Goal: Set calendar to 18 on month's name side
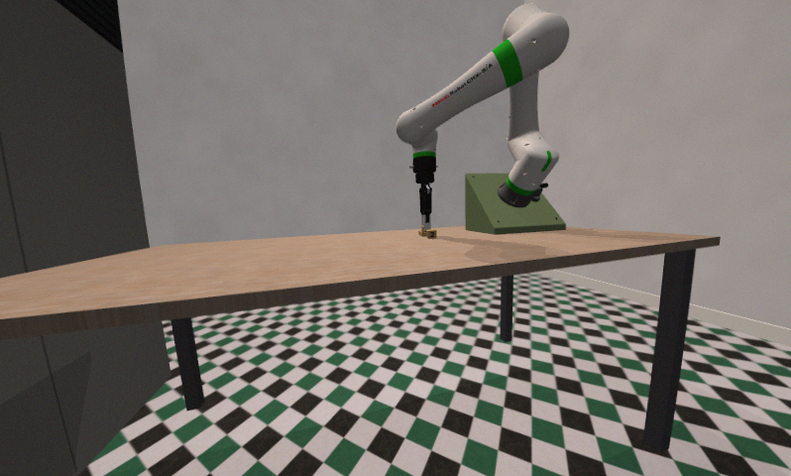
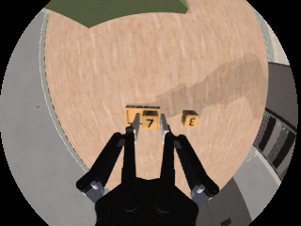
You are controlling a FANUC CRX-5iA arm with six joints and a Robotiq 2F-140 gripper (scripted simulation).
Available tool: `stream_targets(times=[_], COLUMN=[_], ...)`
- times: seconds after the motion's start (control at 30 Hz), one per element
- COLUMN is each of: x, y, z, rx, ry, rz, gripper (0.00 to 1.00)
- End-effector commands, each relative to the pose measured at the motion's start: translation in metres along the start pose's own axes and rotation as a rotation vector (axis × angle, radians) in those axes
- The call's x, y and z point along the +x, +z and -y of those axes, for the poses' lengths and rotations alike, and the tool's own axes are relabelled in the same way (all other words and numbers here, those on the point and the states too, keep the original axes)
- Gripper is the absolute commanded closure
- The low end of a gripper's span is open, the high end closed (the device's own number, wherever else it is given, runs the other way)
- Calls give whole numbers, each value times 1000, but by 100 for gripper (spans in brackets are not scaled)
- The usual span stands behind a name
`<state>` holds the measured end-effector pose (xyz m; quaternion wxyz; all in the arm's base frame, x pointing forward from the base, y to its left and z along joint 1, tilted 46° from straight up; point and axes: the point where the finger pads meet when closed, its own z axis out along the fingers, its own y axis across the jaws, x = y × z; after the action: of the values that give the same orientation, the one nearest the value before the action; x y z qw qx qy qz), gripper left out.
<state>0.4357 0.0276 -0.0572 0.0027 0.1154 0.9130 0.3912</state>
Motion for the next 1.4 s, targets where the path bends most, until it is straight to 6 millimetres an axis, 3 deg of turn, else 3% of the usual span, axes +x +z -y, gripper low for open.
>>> stream_targets(times=[0.0,1.27,1.3,1.37], x=[0,0,0,0], y=[1,1,1,1], z=[0,0,0,0], rx=[0,0,0,0], ry=[0,0,0,0], rz=[0,0,0,0], gripper=[71,71,83,83])
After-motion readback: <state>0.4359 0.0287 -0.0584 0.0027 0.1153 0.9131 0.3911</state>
